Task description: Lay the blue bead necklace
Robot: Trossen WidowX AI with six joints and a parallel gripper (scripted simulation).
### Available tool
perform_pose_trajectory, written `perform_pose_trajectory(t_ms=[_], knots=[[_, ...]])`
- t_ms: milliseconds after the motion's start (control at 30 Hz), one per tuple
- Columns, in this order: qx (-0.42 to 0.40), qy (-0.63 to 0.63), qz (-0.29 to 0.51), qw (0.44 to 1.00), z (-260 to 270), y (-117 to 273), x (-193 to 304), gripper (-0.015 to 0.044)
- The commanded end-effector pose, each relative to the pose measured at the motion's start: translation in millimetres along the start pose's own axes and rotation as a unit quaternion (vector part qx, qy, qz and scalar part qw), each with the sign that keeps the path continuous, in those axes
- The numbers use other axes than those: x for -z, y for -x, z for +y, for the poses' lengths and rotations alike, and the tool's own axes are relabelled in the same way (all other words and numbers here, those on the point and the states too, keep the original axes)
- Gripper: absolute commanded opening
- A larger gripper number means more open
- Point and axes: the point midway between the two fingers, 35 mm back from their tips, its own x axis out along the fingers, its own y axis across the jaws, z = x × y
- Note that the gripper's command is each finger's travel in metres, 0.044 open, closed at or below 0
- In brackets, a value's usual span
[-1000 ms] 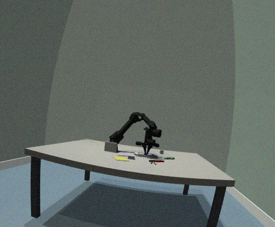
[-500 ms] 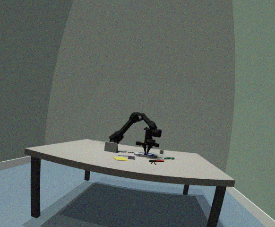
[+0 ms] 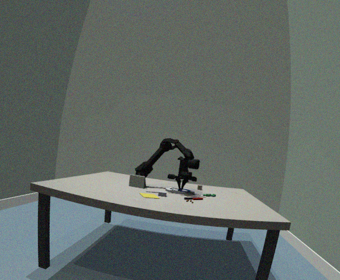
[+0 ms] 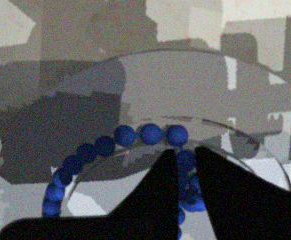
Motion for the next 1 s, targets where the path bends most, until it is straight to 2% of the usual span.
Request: perform_pose_trajectory(t_ms=[0,500,967], knots=[[-0.001,0.0,0.0,1.0,0,8,0,0.0],[-0.001,-0.001,0.001,1.0,-9,12,-9,0.0],[-0.001,-0.001,0.001,1.0,-9,-4,-9,0.0]])
